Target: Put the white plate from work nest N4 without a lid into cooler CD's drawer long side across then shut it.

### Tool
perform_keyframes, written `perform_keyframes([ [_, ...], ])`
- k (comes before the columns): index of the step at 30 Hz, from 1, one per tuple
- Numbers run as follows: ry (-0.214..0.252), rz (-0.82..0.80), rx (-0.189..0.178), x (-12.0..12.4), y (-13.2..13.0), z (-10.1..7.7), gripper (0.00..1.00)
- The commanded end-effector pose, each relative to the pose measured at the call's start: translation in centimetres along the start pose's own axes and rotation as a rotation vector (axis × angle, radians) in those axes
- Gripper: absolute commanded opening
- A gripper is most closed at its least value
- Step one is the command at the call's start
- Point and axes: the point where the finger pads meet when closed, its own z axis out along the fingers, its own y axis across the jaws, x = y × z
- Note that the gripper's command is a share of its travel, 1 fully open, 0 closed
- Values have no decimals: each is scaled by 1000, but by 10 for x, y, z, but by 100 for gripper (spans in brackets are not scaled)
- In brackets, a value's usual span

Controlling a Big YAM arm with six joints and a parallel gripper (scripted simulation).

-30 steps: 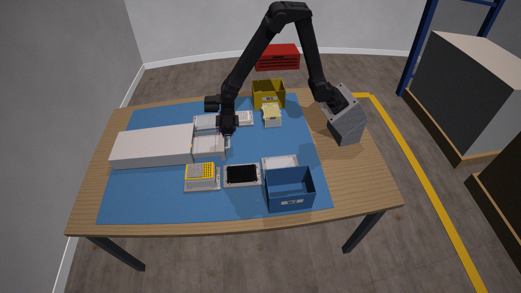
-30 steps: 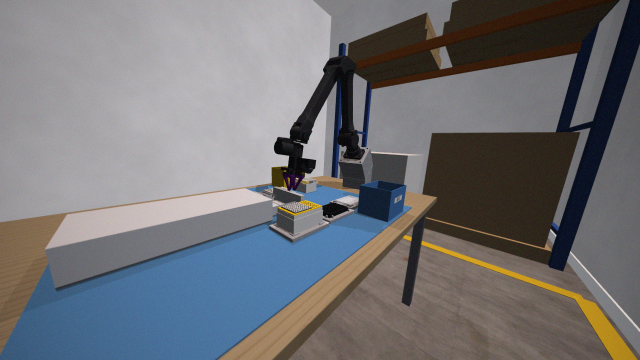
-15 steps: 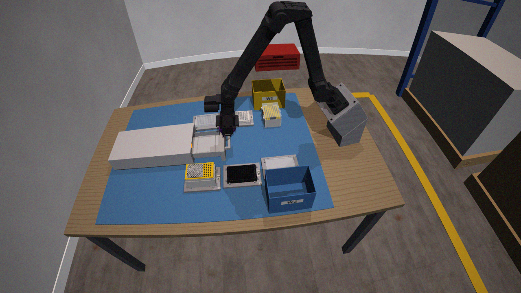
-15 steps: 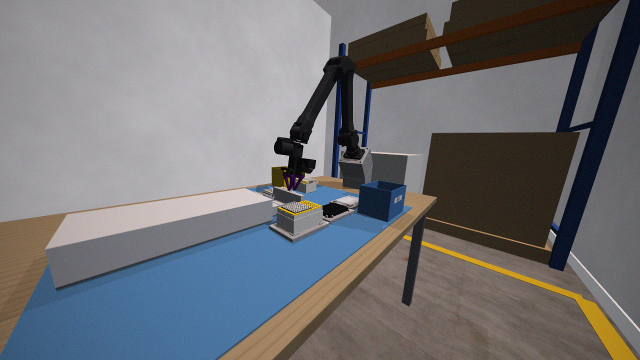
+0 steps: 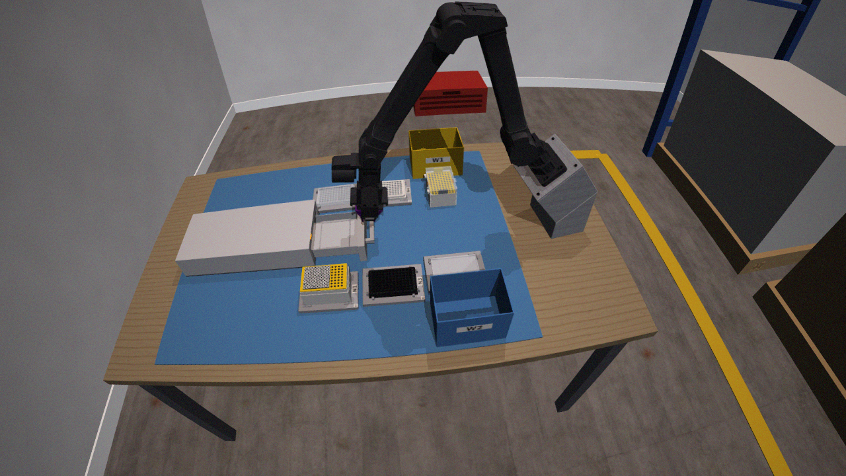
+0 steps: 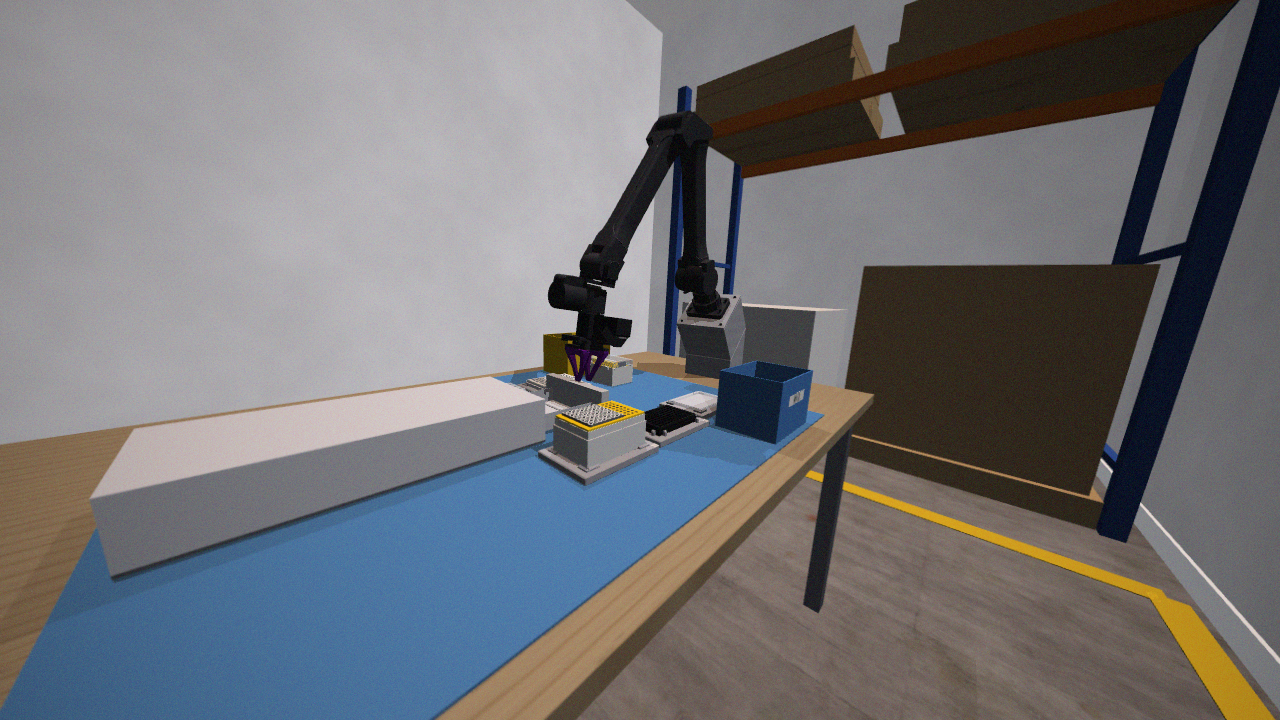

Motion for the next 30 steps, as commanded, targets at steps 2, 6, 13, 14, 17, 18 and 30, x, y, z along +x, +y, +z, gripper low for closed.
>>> perform_keyframes([
  [2, -12, 12, -149, -6, 61, 33, 30],
  [6, -12, 12, -149, -6, 61, 33, 30],
  [13, -12, 12, -149, -6, 61, 33, 30],
  [14, -12, 12, -149, -6, 61, 33, 30],
  [17, -12, 12, -149, -6, 61, 33, 30],
  [18, -12, 12, -149, -6, 61, 33, 30],
  [30, -13, 10, -149, -6, 60, 30, 30],
])
